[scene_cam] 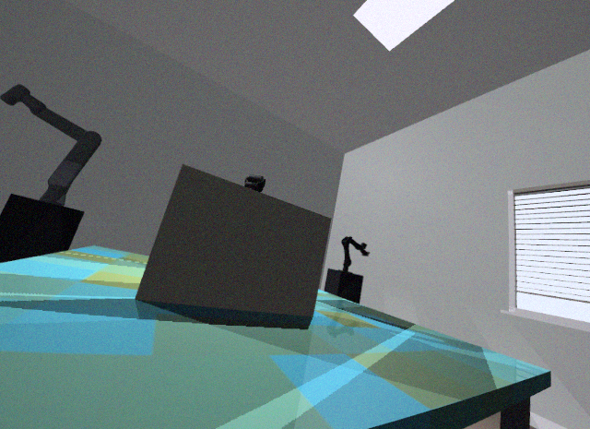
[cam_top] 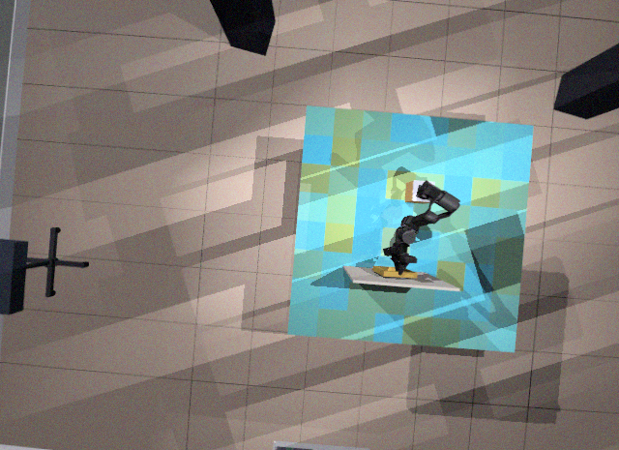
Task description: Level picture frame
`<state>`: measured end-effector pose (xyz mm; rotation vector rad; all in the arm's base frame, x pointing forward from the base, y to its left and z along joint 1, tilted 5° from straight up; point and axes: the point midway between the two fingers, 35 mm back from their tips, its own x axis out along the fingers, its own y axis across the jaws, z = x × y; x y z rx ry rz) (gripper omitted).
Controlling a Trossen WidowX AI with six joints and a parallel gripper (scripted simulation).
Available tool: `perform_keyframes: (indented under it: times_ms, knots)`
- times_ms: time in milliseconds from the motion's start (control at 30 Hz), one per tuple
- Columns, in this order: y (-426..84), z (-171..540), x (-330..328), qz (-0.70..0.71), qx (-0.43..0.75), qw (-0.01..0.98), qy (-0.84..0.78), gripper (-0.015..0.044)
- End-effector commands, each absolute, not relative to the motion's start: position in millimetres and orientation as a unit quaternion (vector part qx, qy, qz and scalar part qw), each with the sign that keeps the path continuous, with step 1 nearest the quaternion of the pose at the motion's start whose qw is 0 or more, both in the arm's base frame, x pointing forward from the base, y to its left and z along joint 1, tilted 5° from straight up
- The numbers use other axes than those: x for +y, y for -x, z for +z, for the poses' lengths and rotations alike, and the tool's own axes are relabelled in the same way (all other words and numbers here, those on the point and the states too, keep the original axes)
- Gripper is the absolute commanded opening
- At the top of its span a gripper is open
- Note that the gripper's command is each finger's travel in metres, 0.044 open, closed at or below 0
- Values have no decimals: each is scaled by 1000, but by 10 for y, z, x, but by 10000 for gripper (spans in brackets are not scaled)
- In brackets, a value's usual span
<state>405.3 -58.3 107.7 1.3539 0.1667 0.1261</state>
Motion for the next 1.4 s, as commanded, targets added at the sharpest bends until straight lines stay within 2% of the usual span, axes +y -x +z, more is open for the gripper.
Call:
perform_keyframes:
  times_ms: [0, 1367]
  knots:
    - [-4053, 1116, -576, 60, 75, 774, -626, 0]
    - [-4054, 1203, -557, 60, 75, 774, -626, 0]
